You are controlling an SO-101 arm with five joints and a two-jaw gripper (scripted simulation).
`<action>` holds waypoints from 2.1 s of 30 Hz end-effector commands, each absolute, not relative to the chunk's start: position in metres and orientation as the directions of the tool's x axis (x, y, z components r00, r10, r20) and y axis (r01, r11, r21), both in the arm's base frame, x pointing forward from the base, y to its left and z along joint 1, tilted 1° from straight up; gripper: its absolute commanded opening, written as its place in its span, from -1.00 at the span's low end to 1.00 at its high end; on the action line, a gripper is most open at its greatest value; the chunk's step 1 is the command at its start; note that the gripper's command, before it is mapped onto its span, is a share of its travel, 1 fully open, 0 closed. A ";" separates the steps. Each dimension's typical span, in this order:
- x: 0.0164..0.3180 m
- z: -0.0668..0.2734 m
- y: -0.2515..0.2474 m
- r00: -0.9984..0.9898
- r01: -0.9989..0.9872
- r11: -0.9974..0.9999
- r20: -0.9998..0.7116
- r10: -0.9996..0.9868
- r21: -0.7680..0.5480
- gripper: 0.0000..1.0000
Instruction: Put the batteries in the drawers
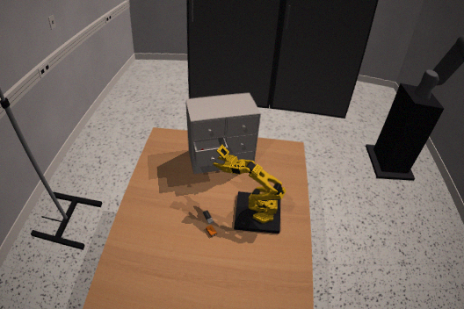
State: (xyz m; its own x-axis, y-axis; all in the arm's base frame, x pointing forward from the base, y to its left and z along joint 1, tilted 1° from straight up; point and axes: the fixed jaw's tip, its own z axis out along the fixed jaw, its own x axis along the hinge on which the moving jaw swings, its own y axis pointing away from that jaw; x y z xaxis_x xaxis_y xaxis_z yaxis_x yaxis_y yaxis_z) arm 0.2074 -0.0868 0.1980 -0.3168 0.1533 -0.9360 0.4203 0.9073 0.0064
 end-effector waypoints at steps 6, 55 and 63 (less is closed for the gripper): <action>0.215 0.183 -0.099 -0.309 0.452 0.892 -0.935 0.172 0.014 -0.57; 0.221 0.150 -0.125 -0.294 0.525 0.851 -0.935 0.196 0.013 -0.57; 0.220 0.149 -0.126 -0.294 0.526 0.851 -0.935 0.196 0.013 -0.57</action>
